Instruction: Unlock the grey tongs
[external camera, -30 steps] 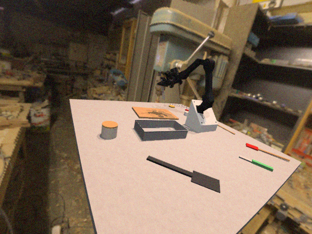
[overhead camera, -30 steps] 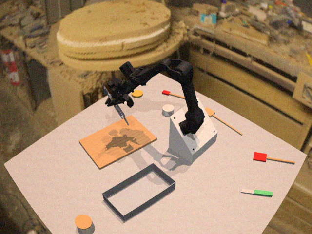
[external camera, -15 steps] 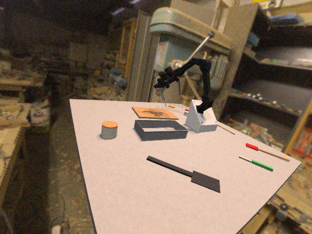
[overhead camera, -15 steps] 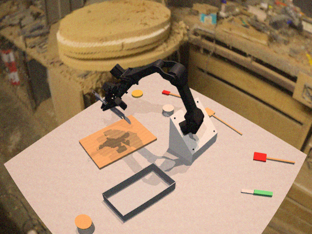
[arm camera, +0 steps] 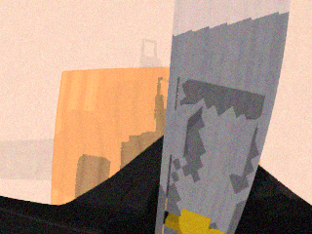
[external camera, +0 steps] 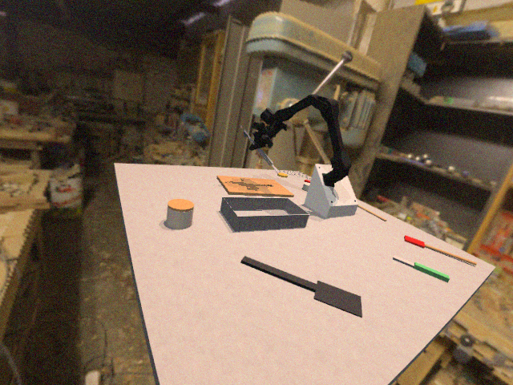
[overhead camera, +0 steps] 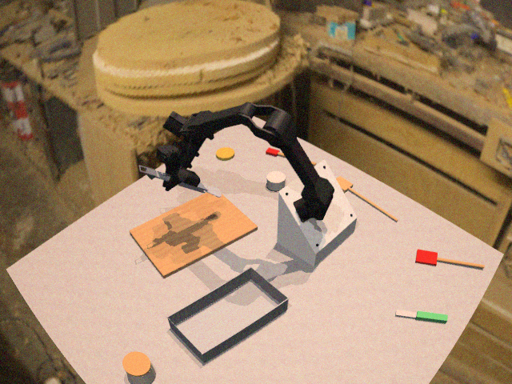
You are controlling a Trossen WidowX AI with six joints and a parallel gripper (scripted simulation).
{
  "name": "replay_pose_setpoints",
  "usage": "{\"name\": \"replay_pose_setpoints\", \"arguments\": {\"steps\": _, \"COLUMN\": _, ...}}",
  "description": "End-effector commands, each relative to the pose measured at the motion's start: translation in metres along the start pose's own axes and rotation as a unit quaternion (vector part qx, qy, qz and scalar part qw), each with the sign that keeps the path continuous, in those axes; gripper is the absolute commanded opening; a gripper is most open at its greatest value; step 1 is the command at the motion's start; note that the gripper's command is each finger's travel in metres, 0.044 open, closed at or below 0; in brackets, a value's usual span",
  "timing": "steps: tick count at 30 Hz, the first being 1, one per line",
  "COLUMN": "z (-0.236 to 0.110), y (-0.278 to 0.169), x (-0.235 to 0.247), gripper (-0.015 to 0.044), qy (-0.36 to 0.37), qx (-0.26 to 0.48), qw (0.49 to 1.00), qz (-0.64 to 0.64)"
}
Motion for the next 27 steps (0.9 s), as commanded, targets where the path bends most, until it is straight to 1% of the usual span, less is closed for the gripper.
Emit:
{"name": "replay_pose_setpoints", "arguments": {"steps": 1, "z": 0.005, "y": 0.004, "x": -0.001, "gripper": -0.015, "qy": -0.002, "qx": 0.036, "qw": 0.999, "qz": -0.006}}
{"name": "replay_pose_setpoints", "arguments": {"steps": 14, "z": 0.022, "y": 0.01, "x": 0.007, "gripper": -0.015, "qy": 0.005, "qx": 0.17, "qw": 0.985, "qz": -0.019}}
{"name": "replay_pose_setpoints", "arguments": {"steps": 27, "z": 0.031, "y": 0.016, "x": 0.022, "gripper": -0.015, "qy": 0.023, "qx": 0.305, "qw": 0.951, "qz": -0.043}}
Point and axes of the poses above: the point midway between the two fingers, 35 mm back from their tips, its own z axis out along the fingers, its own x axis across the jaws, y = z × x, the point moved 6 cm from there along -z, back along the fingers, and after that the axes turned 3 degrees about -z, right-handed, at the moved point
